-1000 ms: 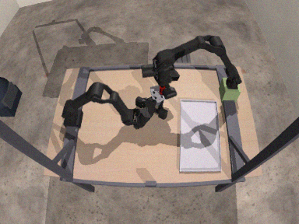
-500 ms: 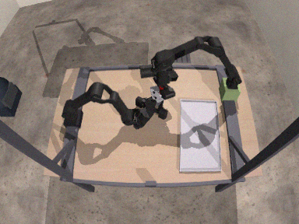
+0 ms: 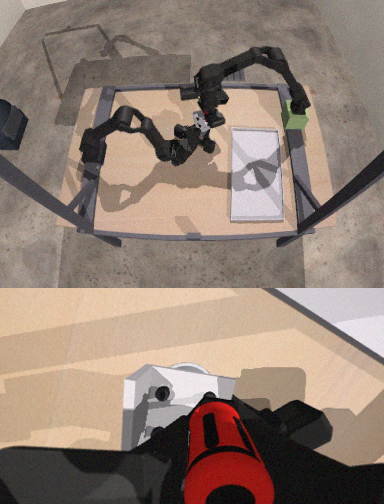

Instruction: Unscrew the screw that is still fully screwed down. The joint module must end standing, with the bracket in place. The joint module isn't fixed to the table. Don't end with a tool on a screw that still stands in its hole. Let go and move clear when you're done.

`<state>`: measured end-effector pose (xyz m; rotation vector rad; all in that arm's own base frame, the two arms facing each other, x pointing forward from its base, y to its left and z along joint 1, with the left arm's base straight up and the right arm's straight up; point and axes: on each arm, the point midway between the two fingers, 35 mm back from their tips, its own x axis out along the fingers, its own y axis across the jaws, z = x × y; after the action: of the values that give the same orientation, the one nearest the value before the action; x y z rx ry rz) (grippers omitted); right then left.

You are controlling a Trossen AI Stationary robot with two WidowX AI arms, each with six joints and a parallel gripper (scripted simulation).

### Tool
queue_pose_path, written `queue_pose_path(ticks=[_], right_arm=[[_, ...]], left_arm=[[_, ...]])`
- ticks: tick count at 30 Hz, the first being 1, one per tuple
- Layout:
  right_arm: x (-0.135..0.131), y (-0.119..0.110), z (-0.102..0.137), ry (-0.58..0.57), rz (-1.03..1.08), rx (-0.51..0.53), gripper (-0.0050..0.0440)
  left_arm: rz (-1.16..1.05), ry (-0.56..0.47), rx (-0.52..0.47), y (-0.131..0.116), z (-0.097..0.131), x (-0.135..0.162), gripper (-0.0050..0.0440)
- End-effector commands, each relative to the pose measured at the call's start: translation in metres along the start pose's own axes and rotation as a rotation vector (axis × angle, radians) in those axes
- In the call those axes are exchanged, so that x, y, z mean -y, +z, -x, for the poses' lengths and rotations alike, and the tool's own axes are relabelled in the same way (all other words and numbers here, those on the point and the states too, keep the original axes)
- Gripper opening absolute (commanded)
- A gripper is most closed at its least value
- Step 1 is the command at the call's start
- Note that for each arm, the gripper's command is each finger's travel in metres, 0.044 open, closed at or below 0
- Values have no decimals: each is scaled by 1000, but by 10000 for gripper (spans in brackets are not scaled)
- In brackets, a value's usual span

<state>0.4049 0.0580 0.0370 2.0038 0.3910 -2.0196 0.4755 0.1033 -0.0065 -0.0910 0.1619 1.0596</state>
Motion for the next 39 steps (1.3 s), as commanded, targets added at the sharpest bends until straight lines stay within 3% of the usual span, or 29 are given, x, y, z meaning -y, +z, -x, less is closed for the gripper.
queue_pose_path(ticks=[1,39], right_arm=[[0,-6,14,10,2,-41,130],[-1,-6,14,9,2,-44,130]], left_arm=[[25,-1,13,11,-2,3,245],[25,-1,13,11,-2,3,245]])
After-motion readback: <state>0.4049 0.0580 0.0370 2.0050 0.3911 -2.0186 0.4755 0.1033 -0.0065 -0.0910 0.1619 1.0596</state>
